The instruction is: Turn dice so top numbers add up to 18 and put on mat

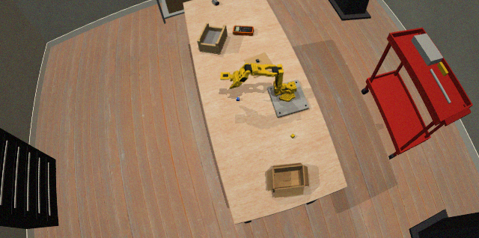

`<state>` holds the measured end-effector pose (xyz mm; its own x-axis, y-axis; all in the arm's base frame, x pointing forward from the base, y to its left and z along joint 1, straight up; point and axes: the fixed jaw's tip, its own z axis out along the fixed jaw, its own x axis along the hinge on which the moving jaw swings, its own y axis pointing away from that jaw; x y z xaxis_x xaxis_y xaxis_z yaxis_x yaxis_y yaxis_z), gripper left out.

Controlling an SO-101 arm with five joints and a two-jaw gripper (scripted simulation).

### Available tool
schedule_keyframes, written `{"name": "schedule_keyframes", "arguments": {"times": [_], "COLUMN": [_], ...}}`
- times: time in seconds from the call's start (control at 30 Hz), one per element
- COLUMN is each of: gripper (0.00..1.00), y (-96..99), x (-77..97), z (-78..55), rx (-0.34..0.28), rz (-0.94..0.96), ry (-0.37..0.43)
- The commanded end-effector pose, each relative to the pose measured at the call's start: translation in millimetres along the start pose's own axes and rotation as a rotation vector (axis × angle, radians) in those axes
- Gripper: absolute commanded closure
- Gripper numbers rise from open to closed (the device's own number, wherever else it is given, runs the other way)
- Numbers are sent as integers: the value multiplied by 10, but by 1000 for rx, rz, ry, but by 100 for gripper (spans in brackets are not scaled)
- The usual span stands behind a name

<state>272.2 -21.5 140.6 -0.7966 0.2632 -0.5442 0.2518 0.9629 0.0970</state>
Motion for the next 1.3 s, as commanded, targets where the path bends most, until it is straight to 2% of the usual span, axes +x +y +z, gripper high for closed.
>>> {"name": "schedule_keyframes", "arguments": {"times": [0.0,0.43,0.8,0.97,1.17,1.23,1.27], "gripper": [75,75,75,75,75,75,75], "y": [15,11,9,-6,-48,-48,-57], "x": [44,91,104,187,420,420,469], "z": [-28,-76,-58,86,396,396,449], "rx": [6,15,17,31,63,63,70], "rz": [10,16,17,16,16,16,16], "ry": [61,108,119,190,355,355,386]}}
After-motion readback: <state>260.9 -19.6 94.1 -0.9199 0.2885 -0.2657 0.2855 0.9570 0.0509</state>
